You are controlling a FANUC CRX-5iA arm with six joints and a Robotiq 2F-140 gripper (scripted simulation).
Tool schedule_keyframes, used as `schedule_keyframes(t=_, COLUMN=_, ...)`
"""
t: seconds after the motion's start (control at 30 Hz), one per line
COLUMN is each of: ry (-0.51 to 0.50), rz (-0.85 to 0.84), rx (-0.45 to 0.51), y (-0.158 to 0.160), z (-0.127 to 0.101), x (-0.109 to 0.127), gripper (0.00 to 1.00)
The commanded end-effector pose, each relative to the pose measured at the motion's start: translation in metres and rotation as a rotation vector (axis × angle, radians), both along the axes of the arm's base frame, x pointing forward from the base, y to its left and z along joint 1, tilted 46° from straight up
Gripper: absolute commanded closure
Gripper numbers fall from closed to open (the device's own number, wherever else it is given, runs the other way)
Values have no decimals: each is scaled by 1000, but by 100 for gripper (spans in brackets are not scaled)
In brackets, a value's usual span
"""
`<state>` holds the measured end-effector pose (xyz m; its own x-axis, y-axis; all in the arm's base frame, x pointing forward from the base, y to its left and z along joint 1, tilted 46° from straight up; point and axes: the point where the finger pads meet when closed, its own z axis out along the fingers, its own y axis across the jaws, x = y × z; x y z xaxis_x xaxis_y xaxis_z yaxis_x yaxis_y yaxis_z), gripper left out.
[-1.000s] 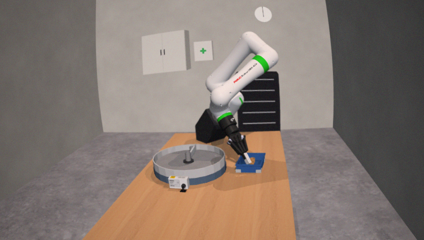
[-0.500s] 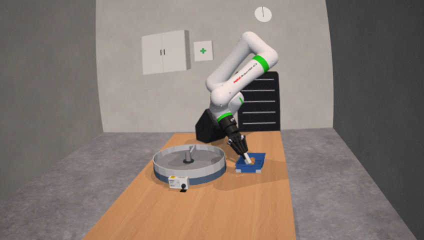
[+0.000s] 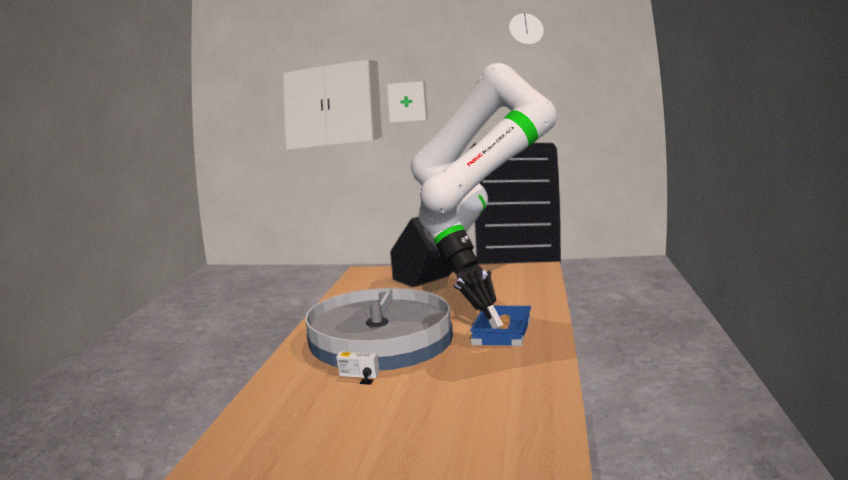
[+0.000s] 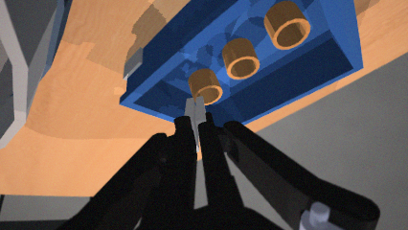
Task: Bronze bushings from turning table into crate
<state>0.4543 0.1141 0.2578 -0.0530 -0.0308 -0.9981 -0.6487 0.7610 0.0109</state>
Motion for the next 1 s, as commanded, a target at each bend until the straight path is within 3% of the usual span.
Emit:
schedule_keyframes(t=0.0, ry=0, rz=0, rx=0, y=0, z=0, x=0, gripper=100)
schedule_keyframes(t=0.27, ry=0, rz=0, rx=0, y=0, z=0, x=0, gripper=100)
schedule_keyframes(t=0.3, ry=0, rz=0, rx=0, y=0, z=0, x=0, gripper=93)
schedule_keyframes(t=0.97, ry=0, rz=0, rx=0, y=0, z=0, x=0, gripper=93)
